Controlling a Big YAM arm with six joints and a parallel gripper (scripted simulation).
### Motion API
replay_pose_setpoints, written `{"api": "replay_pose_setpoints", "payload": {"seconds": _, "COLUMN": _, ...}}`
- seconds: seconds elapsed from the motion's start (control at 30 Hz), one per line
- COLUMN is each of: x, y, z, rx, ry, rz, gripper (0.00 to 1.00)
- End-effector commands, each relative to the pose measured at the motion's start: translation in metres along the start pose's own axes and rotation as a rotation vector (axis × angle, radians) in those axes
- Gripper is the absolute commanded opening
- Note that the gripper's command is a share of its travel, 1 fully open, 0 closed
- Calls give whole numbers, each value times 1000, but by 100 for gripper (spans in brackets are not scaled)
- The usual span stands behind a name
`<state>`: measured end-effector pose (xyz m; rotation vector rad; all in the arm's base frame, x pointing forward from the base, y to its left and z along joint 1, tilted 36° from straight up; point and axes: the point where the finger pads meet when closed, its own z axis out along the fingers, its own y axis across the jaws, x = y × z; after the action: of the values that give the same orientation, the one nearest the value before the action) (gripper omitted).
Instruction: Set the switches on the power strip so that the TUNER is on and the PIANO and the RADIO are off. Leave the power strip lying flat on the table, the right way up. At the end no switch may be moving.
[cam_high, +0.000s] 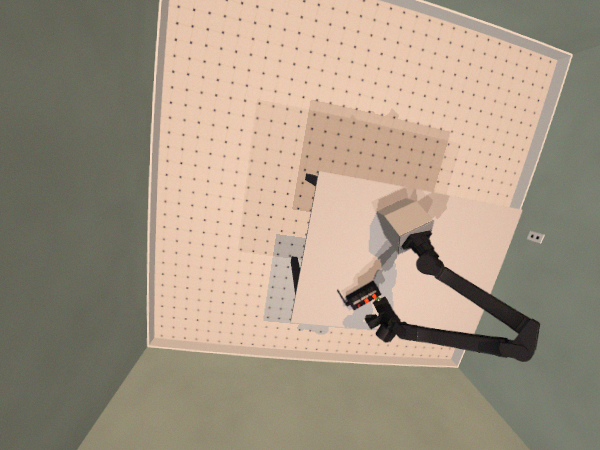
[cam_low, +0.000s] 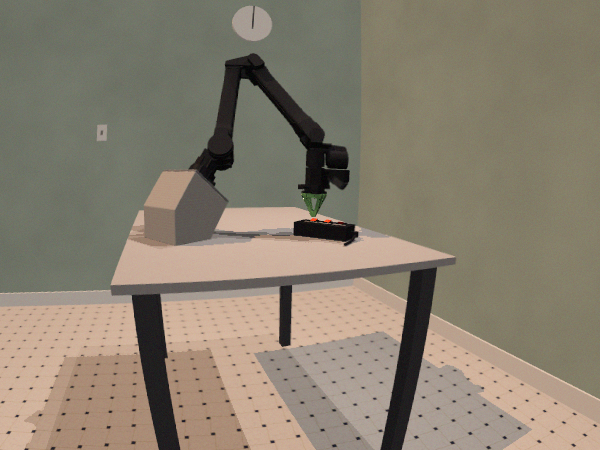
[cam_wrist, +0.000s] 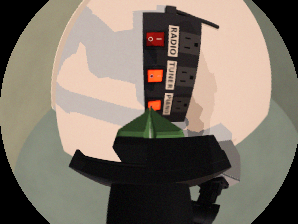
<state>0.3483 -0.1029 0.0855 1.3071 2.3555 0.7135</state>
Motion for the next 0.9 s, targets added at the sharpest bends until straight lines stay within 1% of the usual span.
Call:
{"api": "replay_pose_setpoints", "payload": {"seconds": 0.0, "x": -10, "y": 10, "z": -8, "rx": -19, "ry": -36, "rz": -6, "gripper": 0}}
{"api": "replay_pose_setpoints", "payload": {"seconds": 0.87, "x": -14, "y": 13, "z": -8, "rx": -20, "ry": -38, "rz": -7, "gripper": 0}}
